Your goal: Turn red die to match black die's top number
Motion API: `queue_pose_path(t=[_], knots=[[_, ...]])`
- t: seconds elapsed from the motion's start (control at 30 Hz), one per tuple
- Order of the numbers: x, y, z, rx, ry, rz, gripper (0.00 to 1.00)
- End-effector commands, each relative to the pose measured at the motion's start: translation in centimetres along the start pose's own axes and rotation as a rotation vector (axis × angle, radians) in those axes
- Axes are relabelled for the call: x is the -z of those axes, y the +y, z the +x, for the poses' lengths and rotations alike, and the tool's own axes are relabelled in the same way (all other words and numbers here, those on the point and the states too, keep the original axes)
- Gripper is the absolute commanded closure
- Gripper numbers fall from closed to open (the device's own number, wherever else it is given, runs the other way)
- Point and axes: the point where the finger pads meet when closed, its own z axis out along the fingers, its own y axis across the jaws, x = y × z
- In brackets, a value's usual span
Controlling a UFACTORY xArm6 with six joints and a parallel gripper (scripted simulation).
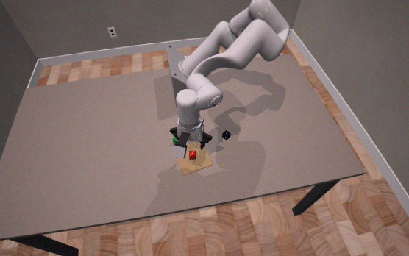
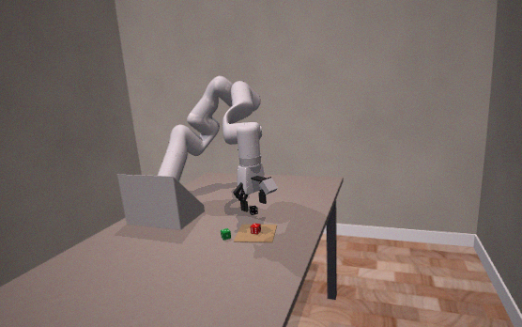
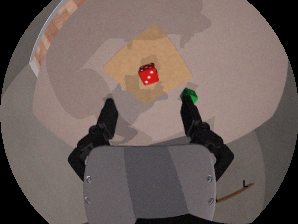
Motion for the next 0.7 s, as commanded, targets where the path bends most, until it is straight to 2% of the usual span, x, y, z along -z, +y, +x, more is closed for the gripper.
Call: queue_pose_path(t=[0.0, 0.27, 0.33, 0.4, 0.67], knots=[[0.08, -0.01, 0.10, -0.173, -0.002, -0.007, 0.00], [0.02, 0.01, 0.06, -0.375, -0.001, -0.007, 0.00], [0.02, 0.01, 0.06, -0.375, -0.001, -0.007, 0.00], [-0.02, 0.02, 0.05, -0.473, -0.001, -0.007, 0.00], [-0.08, 0.04, 0.02, -0.669, 0.000, -0.007, 0.00]])
